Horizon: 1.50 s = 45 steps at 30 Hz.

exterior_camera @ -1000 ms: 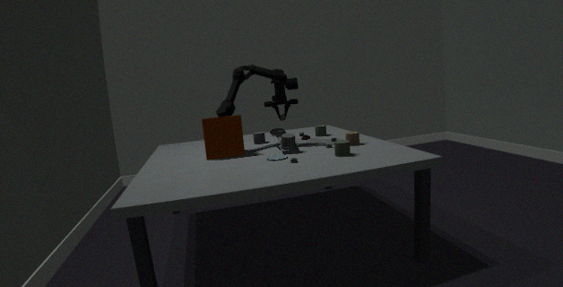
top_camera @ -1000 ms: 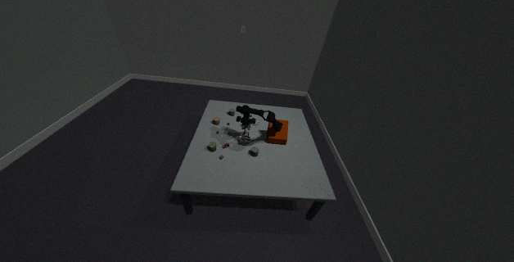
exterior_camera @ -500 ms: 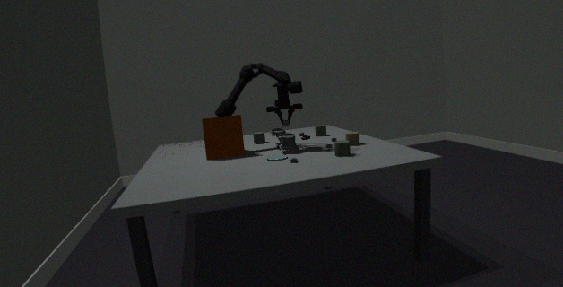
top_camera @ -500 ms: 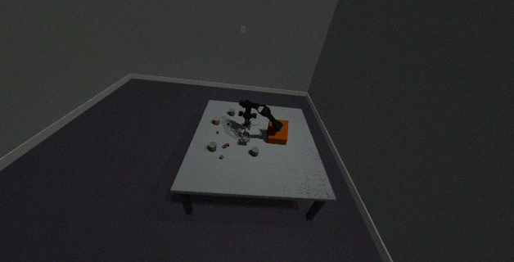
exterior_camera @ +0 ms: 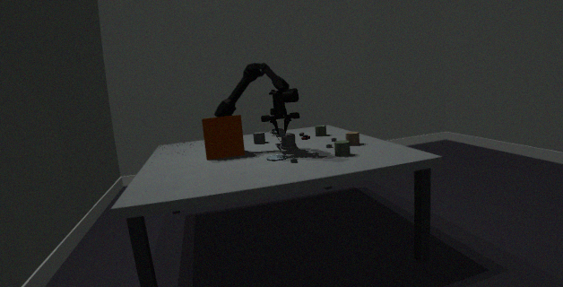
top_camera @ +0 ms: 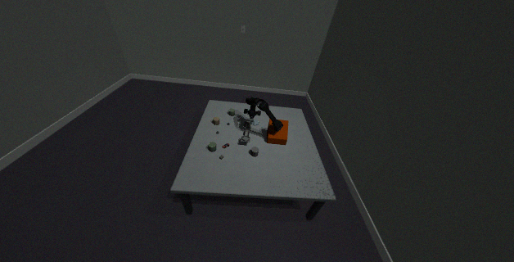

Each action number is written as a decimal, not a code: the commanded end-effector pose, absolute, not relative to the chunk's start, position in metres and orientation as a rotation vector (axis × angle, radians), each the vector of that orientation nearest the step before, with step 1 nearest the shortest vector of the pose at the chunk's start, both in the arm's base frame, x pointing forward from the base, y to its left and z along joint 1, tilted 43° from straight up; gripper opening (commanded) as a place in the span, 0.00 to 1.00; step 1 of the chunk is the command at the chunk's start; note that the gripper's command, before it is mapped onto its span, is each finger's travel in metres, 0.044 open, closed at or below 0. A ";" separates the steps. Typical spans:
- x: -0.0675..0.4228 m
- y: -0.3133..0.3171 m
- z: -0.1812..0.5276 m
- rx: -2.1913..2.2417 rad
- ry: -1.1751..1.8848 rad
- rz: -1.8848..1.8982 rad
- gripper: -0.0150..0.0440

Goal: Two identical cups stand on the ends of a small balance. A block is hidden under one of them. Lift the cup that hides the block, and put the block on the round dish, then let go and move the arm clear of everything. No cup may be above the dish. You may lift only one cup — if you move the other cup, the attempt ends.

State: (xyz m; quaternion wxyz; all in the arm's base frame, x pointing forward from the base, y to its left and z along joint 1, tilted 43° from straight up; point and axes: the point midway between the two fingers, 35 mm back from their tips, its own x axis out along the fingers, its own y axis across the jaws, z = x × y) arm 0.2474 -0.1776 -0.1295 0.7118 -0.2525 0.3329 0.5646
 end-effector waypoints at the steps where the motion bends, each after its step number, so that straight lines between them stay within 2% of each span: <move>1: 0.228 -0.186 -0.157 -0.567 0.730 1.254 0.25; 8: 0.200 -0.188 -0.190 -0.560 0.713 1.261 0.25; 41: 0.210 -0.147 -0.236 -0.559 0.710 1.261 0.25; 45: 0.210 -0.152 -0.233 -0.567 0.711 1.263 0.43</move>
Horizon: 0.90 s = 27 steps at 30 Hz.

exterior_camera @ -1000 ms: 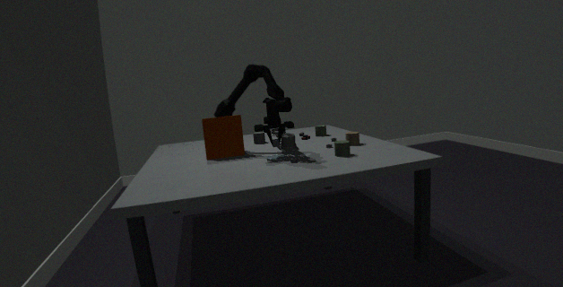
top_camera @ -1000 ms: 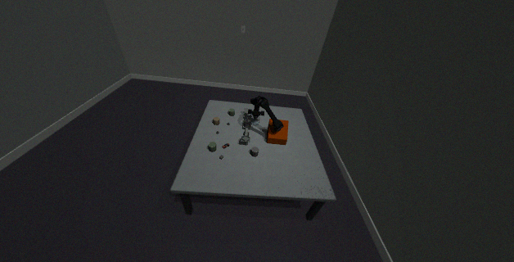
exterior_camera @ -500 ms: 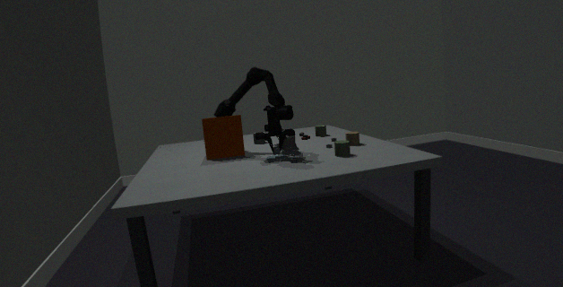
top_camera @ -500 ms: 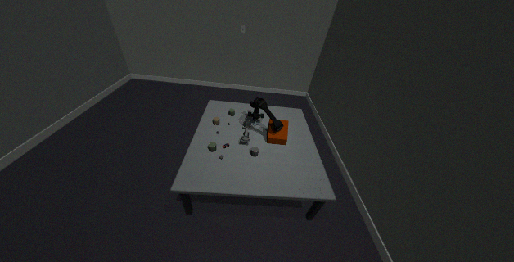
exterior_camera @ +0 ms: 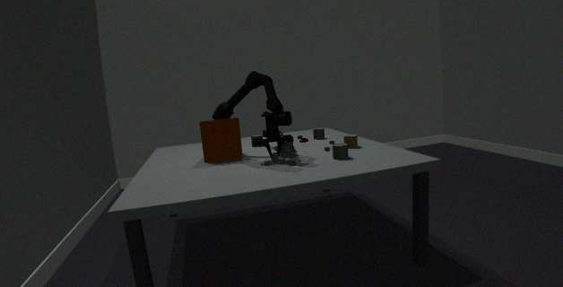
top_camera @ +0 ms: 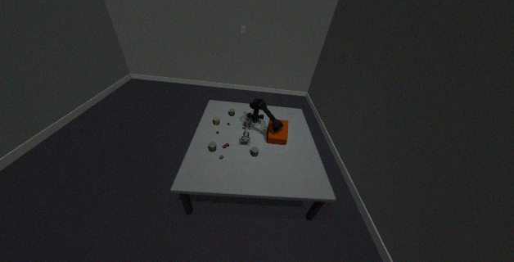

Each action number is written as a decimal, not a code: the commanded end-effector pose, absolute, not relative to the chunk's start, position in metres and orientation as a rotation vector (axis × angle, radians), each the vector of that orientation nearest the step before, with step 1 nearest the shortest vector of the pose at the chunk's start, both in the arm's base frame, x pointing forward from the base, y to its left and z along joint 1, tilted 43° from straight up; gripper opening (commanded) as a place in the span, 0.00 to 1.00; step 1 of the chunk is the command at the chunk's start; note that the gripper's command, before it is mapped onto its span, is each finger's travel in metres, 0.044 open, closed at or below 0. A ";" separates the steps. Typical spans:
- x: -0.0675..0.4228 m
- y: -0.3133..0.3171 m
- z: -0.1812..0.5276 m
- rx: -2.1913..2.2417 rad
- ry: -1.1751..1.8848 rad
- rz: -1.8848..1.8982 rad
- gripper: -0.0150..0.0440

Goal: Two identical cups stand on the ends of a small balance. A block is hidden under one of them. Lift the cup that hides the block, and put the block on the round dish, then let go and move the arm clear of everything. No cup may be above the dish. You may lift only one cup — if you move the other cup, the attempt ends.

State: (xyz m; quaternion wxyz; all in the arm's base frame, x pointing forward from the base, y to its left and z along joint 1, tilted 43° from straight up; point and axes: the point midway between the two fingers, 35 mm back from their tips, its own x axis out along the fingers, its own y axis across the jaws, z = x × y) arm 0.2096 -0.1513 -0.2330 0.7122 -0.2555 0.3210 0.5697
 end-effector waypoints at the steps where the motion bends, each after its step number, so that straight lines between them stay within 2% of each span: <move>1: 0.210 -0.152 -0.233 -0.567 0.711 1.263 0.48; 13: 0.208 -0.160 -0.224 -0.566 0.712 1.262 1.00; 16: 0.201 -0.186 -0.193 -0.561 0.713 1.261 1.00; 22: 0.200 -0.189 -0.188 -0.560 0.714 1.260 1.00; 27: 0.191 -0.215 -0.157 -0.557 0.716 1.250 1.00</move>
